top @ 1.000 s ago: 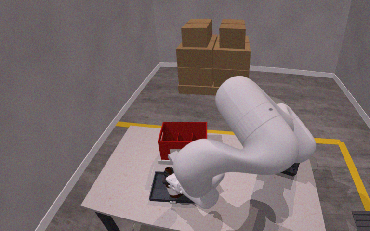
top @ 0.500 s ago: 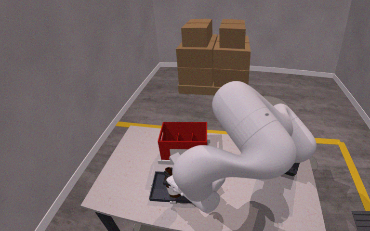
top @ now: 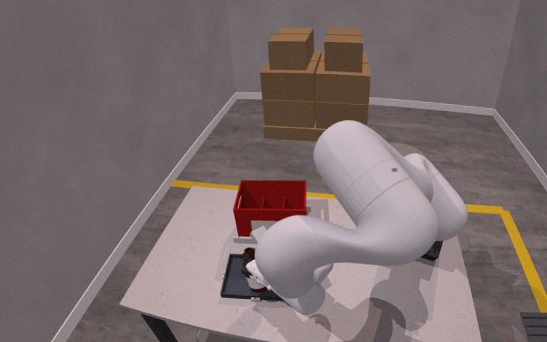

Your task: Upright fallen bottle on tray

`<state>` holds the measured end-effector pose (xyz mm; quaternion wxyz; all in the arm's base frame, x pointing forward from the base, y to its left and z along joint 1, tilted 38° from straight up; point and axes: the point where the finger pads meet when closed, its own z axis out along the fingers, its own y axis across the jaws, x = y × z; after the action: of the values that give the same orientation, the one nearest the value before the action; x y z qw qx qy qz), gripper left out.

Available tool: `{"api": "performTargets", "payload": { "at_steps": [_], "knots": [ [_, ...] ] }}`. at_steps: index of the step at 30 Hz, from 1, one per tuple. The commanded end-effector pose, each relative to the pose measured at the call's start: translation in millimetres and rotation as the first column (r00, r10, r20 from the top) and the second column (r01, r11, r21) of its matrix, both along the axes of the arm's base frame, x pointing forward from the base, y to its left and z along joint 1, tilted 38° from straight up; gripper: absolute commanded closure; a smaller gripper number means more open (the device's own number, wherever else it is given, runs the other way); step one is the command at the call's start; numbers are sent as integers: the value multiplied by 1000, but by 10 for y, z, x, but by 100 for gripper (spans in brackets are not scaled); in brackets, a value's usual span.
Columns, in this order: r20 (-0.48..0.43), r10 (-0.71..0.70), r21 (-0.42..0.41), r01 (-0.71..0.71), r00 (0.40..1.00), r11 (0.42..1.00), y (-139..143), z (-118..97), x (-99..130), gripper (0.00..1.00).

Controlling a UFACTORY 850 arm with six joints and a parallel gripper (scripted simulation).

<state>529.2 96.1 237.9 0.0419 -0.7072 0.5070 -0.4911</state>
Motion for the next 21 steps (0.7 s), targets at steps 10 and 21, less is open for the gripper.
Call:
{"api": "performTargets", "payload": {
  "at_steps": [10, 21],
  "knots": [
    [1, -1, 0, 1, 1000, 1000, -12, -2, 4, 100],
    [1, -1, 0, 1, 1000, 1000, -54, -30, 9, 100]
  ]
}}
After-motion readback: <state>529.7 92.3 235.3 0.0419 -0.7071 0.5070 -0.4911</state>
